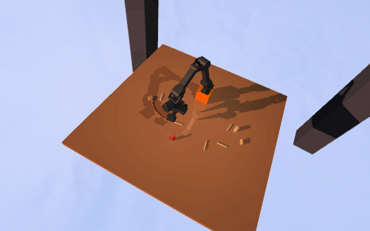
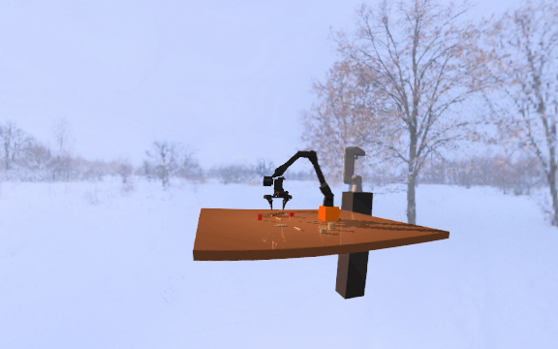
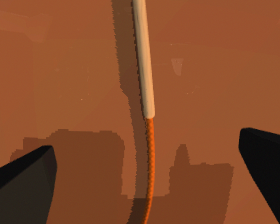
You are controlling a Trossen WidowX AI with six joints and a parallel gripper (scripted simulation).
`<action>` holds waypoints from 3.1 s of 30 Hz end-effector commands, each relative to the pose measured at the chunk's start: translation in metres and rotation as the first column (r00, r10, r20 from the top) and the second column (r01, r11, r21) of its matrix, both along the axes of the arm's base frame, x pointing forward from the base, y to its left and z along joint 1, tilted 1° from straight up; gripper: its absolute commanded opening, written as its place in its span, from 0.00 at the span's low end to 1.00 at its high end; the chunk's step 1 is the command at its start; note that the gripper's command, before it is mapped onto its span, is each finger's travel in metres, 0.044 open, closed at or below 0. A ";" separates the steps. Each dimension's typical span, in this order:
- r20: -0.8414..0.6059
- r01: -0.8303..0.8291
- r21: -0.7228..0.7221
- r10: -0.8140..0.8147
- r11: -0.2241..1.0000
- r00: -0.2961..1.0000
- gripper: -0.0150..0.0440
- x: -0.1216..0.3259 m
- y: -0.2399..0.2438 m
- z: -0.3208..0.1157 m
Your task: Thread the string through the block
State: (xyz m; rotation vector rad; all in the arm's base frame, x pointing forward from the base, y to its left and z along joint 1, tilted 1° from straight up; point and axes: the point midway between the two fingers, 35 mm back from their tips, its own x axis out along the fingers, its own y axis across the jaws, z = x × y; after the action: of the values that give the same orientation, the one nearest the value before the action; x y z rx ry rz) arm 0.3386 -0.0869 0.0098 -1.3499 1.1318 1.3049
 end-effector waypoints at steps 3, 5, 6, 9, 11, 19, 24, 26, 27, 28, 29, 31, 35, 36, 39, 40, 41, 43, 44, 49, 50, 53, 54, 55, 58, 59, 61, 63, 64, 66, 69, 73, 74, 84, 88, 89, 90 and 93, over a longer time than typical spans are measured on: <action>0.000 -0.039 -0.006 0.039 0.999 0.999 1.00 0.006 0.003 0.001; 0.000 -0.039 -0.006 0.039 0.999 0.999 0.91 0.006 0.003 0.001; 0.000 -0.039 -0.006 0.039 0.999 0.999 0.87 0.006 0.003 0.001; 0.000 -0.039 -0.006 0.039 0.999 0.999 0.73 0.006 0.003 0.001; 0.000 -0.039 -0.006 0.039 0.999 0.999 0.64 0.006 0.003 0.001; 0.000 -0.039 -0.006 0.039 0.999 0.999 0.46 0.006 0.003 0.001; 0.000 -0.039 -0.006 0.039 0.999 0.999 0.46 0.006 0.003 0.001; 0.000 -0.039 -0.006 0.039 0.999 0.999 0.46 0.006 0.003 0.001; 0.000 -0.039 -0.006 0.039 0.999 0.999 0.46 0.006 0.003 0.001; 0.000 -0.039 -0.006 0.039 0.999 0.999 0.46 0.006 0.003 0.001; 0.000 -0.039 -0.006 0.039 0.999 0.999 0.46 0.006 0.003 0.000; 0.000 -0.039 -0.006 0.039 0.999 0.999 0.46 0.006 0.002 -0.002; 0.000 -0.039 -0.006 0.039 0.999 0.999 0.46 0.006 0.002 -0.008; 0.000 -0.039 -0.006 0.039 0.999 0.999 0.46 0.006 0.002 -0.010; 0.000 -0.039 -0.006 0.039 0.999 0.999 0.46 0.007 0.002 -0.015; 0.000 -0.039 -0.006 0.039 0.999 0.999 0.46 0.007 0.002 -0.016; 0.000 -0.039 -0.006 0.039 0.999 0.999 0.46 0.007 0.002 -0.018; 0.000 -0.039 -0.006 0.039 0.999 0.999 0.46 0.007 0.002 -0.021; 0.000 -0.039 -0.006 0.039 0.999 0.999 0.46 0.007 0.002 -0.023; 0.000 -0.039 -0.006 0.039 0.999 0.999 0.46 0.007 0.002 -0.031; 0.000 -0.039 -0.006 0.039 0.999 0.999 0.46 0.007 0.001 -0.033; 0.000 -0.039 -0.006 0.039 0.999 0.999 0.46 0.007 0.001 -0.038; 0.000 -0.039 -0.006 0.039 0.999 0.999 0.46 0.007 0.001 -0.039; 0.000 -0.039 -0.006 0.039 0.999 0.999 0.46 0.007 0.001 -0.041; 0.000 -0.039 -0.006 0.039 0.999 0.999 0.46 0.007 0.001 -0.046; 0.000 -0.039 -0.006 0.039 0.999 0.999 0.46 0.007 0.001 -0.047; 0.000 -0.039 -0.006 0.039 0.999 0.999 0.46 0.007 0.001 -0.051; 0.000 -0.039 -0.006 0.039 0.999 0.999 0.46 0.007 0.001 -0.054; 0.000 -0.039 -0.006 0.039 0.999 0.999 0.46 0.007 0.001 -0.055; 0.000 -0.039 -0.006 0.039 0.999 0.999 0.46 0.006 0.001 -0.058; 0.000 -0.039 -0.006 0.039 0.999 0.999 0.46 0.006 0.001 -0.059; 0.000 -0.039 -0.006 0.039 0.999 0.999 0.46 0.006 0.001 -0.059; 0.000 -0.039 -0.006 0.039 0.999 0.999 0.46 0.006 0.001 -0.059; 0.003 -0.035 -0.002 0.035 0.999 0.999 0.25 0.007 0.002 -0.058; 0.003 -0.035 -0.002 0.035 0.999 0.999 0.25 0.007 0.002 -0.058; 0.003 -0.035 -0.002 0.035 0.999 0.999 0.25 0.007 0.002 -0.057; 0.003 -0.035 -0.002 0.035 0.999 0.999 0.25 0.007 0.002 -0.056; 0.003 -0.035 -0.002 0.035 0.999 0.999 0.25 0.008 0.002 -0.052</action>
State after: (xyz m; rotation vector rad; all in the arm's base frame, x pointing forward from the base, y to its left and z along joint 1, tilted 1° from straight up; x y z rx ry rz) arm 0.3451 -0.0850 -0.0467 -1.3755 1.1140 1.3300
